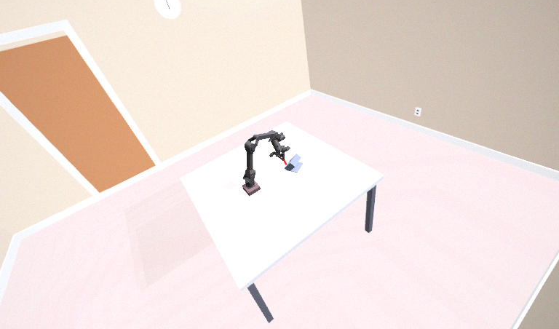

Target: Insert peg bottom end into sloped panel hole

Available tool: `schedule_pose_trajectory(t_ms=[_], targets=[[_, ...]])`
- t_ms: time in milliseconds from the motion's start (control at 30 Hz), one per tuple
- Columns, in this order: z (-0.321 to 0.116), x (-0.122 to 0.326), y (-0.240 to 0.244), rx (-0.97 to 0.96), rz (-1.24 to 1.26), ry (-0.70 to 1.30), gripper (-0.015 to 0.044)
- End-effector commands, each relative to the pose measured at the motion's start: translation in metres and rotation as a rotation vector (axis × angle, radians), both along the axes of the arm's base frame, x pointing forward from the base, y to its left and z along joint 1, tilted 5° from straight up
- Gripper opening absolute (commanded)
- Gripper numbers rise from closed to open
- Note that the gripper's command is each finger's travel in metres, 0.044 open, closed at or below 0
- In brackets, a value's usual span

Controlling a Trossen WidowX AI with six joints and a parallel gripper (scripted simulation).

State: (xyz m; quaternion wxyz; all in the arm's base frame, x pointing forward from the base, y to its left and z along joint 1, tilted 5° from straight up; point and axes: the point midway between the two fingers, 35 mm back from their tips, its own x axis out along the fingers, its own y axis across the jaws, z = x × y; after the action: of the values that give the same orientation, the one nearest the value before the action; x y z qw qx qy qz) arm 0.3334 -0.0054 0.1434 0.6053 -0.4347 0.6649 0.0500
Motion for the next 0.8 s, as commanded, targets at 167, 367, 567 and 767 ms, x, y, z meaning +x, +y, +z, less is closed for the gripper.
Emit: schedule_pose_trajectory(t_ms=[167,367,567,767], targets=[[0.001,0.003,0.01,-0.059,0.13,0.055,0.0],[0.002,0.004,0.017,-0.093,0.209,0.087,0.0],[0.002,0.006,0.025,-0.127,0.286,0.119,0.0],[0.003,0.007,0.032,-0.163,0.363,0.152,0.0]])
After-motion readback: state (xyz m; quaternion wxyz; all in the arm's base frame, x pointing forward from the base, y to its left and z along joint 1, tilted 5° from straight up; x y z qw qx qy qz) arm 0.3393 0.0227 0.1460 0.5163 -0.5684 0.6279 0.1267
